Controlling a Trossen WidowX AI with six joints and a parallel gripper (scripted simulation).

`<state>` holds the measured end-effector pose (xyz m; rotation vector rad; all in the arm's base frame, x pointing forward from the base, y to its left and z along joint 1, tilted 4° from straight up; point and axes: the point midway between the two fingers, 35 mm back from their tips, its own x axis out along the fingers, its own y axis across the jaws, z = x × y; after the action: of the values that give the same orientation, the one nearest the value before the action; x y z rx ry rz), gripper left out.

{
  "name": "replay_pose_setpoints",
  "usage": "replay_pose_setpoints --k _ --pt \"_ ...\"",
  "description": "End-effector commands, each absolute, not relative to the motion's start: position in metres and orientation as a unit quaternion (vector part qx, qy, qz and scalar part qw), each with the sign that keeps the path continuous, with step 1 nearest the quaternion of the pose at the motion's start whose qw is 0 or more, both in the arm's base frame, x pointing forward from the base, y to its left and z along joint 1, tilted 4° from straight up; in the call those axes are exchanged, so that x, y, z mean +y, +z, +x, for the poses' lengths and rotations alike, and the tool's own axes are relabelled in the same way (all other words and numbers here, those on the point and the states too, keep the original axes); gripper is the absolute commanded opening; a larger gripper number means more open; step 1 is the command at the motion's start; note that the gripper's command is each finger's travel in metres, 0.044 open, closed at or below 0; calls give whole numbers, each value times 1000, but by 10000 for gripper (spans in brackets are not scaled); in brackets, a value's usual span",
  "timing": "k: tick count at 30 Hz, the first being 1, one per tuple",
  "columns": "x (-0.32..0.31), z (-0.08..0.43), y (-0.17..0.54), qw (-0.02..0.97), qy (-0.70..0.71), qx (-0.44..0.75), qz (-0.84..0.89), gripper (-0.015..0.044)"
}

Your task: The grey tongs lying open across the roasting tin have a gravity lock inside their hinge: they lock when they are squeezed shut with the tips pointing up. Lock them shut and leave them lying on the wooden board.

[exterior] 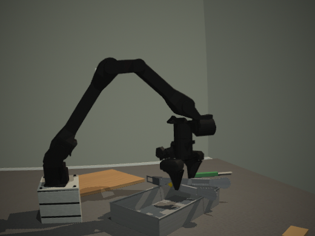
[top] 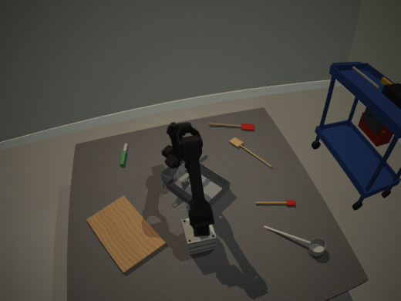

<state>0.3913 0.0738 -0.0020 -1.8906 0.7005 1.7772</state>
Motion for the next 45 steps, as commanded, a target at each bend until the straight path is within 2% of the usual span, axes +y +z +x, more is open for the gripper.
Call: replay_pose_setpoints --k 1,21,23,45 --pt "73 387 -11 221 649 254 -682 440" --pt "71 385 -38 221 649 255 -682 440" --pt "72 389 -35 224 646 255 -684 388" --pt "72 389 -35 224 646 255 -684 241"
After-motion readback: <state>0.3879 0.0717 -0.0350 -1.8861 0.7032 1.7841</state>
